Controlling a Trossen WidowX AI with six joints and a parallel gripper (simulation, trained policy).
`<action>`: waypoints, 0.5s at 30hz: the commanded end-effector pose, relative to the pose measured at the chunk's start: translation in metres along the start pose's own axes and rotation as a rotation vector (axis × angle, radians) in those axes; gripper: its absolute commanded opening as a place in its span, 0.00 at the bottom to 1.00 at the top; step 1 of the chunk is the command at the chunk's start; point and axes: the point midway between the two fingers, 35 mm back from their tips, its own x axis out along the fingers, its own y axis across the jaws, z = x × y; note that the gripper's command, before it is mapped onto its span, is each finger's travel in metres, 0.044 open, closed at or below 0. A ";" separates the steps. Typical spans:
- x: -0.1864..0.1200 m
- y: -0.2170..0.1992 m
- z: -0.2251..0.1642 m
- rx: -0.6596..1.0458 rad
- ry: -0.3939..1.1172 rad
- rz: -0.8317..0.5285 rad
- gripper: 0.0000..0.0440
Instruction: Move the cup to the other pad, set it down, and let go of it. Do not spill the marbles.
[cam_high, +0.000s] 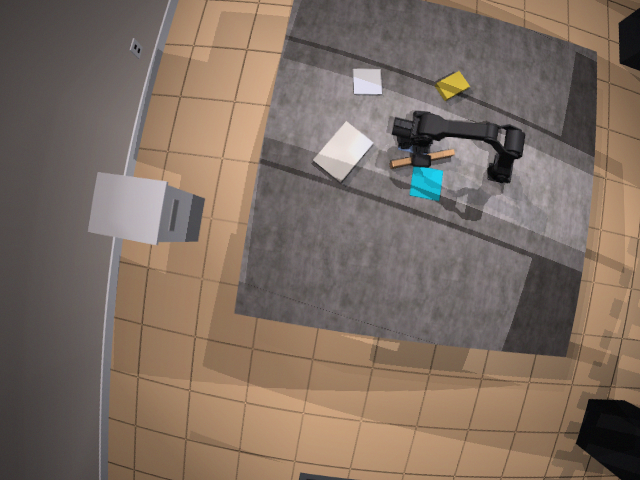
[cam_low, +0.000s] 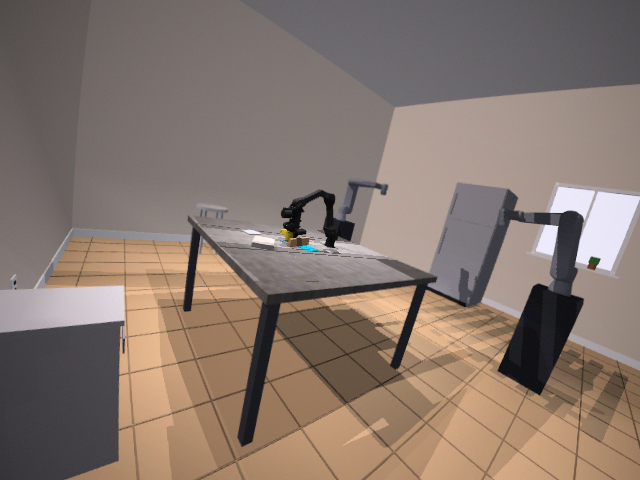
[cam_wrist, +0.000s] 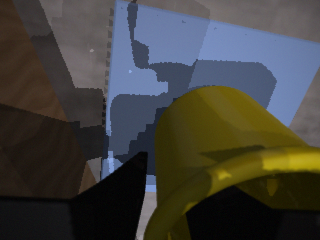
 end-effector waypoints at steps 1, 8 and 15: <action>0.002 0.000 -0.001 -0.049 0.001 0.005 0.03; -0.010 -0.001 -0.004 -0.110 -0.006 0.015 0.06; -0.029 0.004 -0.009 -0.149 -0.018 0.025 0.06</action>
